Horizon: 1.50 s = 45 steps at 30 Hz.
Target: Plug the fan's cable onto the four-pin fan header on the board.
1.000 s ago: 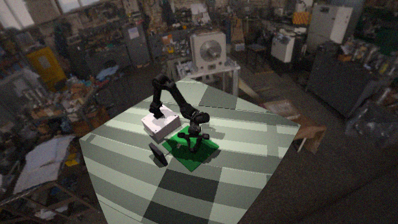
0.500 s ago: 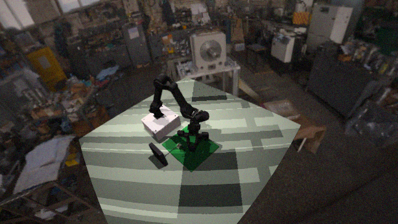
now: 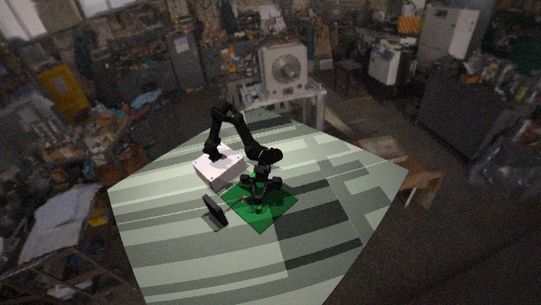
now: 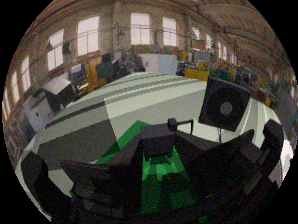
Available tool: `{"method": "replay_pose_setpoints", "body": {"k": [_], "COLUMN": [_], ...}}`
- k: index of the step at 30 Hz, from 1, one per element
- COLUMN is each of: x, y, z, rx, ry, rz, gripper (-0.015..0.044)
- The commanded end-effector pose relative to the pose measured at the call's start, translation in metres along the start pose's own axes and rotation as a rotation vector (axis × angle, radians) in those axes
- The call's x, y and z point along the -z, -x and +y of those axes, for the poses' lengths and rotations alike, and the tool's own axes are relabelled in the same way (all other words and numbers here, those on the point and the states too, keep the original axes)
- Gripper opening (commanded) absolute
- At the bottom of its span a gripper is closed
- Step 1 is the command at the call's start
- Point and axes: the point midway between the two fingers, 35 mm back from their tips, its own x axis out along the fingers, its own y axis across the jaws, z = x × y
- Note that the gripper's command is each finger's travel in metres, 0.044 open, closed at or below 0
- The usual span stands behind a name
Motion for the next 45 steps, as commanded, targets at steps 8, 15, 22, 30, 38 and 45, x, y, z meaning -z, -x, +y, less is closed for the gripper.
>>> {"method": "replay_pose_setpoints", "body": {"k": [8, 15, 22, 30, 38, 45], "x": [0.002, 0.000, -0.002, -0.007, -0.010, -0.009], "y": [0.011, 0.019, 0.020, 0.020, 0.021, 0.021], "z": [-0.014, -0.022, -0.022, -0.018, -0.020, -0.020], "rx": [0.032, 0.050, 0.050, 0.041, 0.047, 0.047], "ry": [-0.012, -0.032, -0.039, -0.047, -0.038, -0.038], "rz": [-0.083, -0.130, -0.136, -0.124, -0.128, -0.128], "gripper": [0.0000, 0.0000, 0.0000, 0.0000, 0.0000, 0.0000]}}
